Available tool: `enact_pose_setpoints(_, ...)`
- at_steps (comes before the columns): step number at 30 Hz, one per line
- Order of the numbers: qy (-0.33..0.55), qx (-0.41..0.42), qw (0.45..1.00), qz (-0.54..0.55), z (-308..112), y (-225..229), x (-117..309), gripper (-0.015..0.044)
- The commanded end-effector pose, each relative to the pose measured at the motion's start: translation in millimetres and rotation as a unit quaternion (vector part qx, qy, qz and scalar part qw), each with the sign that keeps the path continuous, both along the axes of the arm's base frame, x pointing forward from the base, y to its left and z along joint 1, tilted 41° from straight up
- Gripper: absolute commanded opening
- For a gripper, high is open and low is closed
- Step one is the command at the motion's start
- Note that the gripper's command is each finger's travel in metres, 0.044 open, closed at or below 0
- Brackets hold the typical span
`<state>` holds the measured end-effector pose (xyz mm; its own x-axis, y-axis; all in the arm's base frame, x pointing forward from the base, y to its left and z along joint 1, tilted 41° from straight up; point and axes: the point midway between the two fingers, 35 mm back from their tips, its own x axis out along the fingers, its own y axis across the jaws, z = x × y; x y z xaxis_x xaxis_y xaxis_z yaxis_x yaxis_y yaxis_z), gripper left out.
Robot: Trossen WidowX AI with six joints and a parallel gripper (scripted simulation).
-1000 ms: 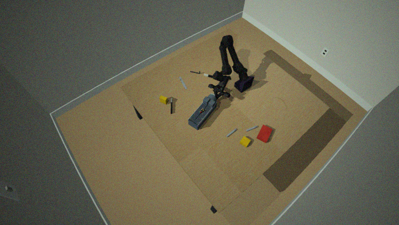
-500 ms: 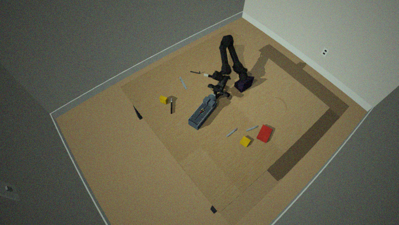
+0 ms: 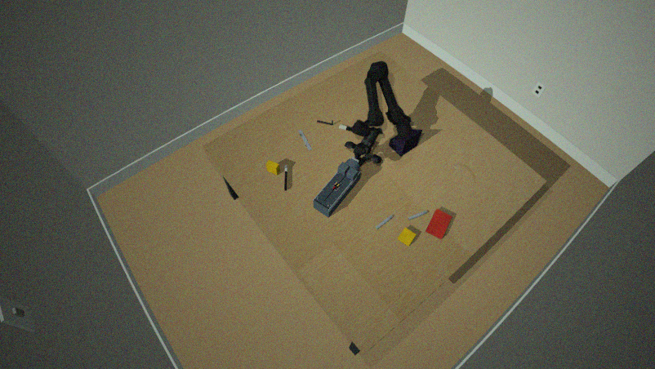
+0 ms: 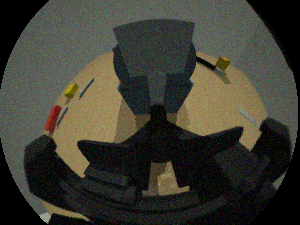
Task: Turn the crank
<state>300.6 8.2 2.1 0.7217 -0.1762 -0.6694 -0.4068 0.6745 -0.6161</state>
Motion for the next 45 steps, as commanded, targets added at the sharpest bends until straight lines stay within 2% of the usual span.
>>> enact_pose_setpoints(1,-0.009,-0.004,1.0,-0.011,6,-6,4,0.0)
enact_pose_setpoints(45,-0.01,-0.004,1.0,-0.011,16,-9,6,0.0)
